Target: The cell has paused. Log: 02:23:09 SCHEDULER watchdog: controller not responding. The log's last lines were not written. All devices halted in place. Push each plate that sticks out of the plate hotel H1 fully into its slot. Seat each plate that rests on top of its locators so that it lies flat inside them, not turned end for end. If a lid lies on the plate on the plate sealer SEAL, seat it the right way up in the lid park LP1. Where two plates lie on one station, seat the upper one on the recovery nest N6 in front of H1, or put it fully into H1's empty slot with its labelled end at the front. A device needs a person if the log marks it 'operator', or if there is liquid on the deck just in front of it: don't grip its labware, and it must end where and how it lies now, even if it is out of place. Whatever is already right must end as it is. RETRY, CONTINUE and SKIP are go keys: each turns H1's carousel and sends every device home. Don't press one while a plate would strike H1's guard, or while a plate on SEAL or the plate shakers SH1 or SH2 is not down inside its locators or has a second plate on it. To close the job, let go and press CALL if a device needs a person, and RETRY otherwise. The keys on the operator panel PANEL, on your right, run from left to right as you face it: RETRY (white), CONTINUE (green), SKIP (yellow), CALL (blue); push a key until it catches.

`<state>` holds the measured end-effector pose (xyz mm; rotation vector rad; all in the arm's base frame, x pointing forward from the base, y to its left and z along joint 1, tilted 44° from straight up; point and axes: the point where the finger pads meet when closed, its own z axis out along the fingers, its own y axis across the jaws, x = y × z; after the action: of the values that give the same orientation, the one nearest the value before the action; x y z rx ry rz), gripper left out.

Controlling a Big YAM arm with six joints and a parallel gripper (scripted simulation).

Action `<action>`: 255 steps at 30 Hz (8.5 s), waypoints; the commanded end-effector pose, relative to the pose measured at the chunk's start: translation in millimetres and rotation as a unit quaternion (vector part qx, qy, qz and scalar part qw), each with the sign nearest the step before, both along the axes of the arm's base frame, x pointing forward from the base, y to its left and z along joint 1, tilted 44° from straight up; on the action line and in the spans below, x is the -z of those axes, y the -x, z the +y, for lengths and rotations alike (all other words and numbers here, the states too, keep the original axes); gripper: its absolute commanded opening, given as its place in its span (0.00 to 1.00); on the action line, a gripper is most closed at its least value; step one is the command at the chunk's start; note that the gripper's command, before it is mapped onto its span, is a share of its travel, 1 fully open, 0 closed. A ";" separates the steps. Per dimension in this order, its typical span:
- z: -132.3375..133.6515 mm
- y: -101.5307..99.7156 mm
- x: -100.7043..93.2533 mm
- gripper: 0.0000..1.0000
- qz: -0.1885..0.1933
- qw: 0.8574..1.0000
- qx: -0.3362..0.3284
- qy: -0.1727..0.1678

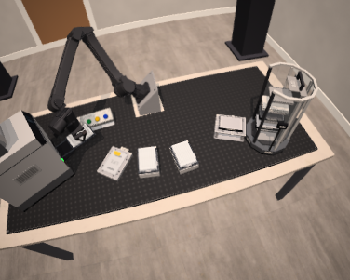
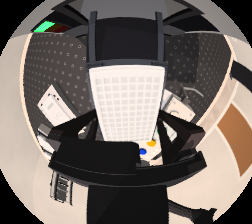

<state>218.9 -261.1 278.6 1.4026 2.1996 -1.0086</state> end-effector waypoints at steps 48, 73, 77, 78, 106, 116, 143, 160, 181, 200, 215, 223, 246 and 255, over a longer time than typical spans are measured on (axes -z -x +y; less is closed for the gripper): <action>-2.4 0.6 5.6 1.00 0.008 1.000 0.000 -0.003; -2.4 0.6 5.6 1.00 0.008 1.000 0.000 -0.003; -2.4 0.6 5.6 1.00 0.008 1.000 0.000 -0.003; -2.4 0.6 5.6 1.00 0.008 1.000 0.000 -0.003; 27.5 -6.0 -47.7 1.00 -0.022 1.000 -0.003 0.010; 33.1 -3.9 -42.8 1.00 -0.008 1.000 -0.001 0.003; 33.1 -3.9 -42.8 1.00 -0.008 1.000 -0.001 0.003; 41.9 -5.4 -64.4 1.00 -0.021 1.000 -0.003 0.009; 76.7 -9.9 -93.8 1.00 -0.011 1.000 -0.004 0.003; 92.8 -10.7 -111.8 1.00 -0.017 1.000 0.000 0.003; 92.8 -10.7 -111.8 1.00 -0.017 1.000 0.000 0.003; 92.8 -10.7 -111.8 1.00 -0.017 1.000 0.000 0.003; 90.7 54.1 -101.1 1.00 -0.096 0.994 0.058 -0.012; 90.6 80.6 -102.6 1.00 -0.095 0.994 0.058 -0.013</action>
<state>150.1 -170.4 382.0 1.5929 1.9957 -0.8294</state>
